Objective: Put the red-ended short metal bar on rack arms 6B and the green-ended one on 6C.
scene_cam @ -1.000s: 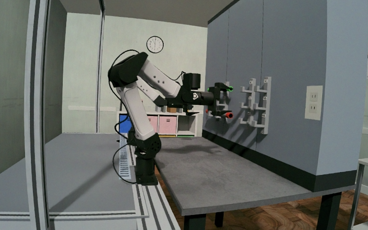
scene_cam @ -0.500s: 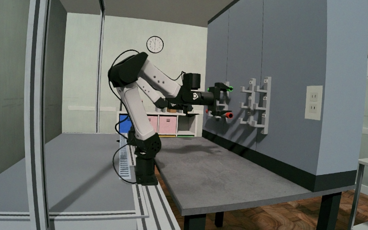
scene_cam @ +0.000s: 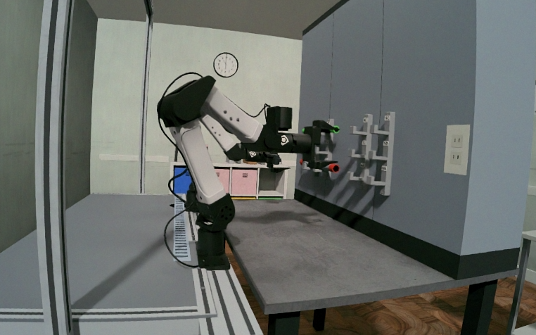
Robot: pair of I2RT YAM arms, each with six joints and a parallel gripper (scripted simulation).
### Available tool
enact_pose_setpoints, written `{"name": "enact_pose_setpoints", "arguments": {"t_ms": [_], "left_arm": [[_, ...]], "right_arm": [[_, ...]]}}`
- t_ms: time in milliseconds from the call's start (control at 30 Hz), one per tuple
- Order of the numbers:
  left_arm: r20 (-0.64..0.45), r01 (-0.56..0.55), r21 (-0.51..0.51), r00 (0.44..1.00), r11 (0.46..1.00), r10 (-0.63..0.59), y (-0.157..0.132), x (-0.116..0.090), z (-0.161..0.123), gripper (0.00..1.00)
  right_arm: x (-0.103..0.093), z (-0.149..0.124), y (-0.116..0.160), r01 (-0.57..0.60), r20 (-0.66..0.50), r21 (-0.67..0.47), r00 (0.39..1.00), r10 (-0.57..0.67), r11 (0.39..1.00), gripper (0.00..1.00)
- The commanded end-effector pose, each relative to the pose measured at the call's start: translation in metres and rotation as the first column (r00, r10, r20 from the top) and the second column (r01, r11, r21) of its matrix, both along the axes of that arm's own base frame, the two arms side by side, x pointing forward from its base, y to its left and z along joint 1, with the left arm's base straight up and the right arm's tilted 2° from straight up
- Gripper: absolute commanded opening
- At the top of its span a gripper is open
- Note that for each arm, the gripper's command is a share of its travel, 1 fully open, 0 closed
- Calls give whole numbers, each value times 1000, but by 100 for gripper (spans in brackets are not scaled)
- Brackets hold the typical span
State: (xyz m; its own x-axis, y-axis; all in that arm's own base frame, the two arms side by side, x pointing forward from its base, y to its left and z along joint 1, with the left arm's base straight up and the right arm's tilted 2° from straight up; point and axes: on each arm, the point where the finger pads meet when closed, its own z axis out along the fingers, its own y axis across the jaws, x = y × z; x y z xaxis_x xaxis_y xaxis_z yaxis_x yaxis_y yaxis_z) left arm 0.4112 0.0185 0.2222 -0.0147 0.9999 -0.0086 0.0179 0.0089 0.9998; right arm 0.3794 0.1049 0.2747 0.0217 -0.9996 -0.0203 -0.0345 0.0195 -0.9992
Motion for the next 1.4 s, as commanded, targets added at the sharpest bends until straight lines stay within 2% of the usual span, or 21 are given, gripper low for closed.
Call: {"name": "enact_pose_setpoints", "arguments": {"t_ms": [0, 800, 1367], "left_arm": [[18, 14, 8, 1000, 1000, -14, 4, 1, -3, 100], [18, 14, 8, 1000, 1000, -14, 36, 11, -24, 100], [18, 14, 8, 1000, 1000, -14, 34, 12, -21, 100]], "right_arm": [[0, -5, -1, 7, -4, -7, 1000, -7, 1000, 100], [0, -5, -1, 7, -4, -7, 1000, -7, 1000, 100], [0, -5, -1, 7, -4, -7, 1000, -7, 1000, 100]]}}
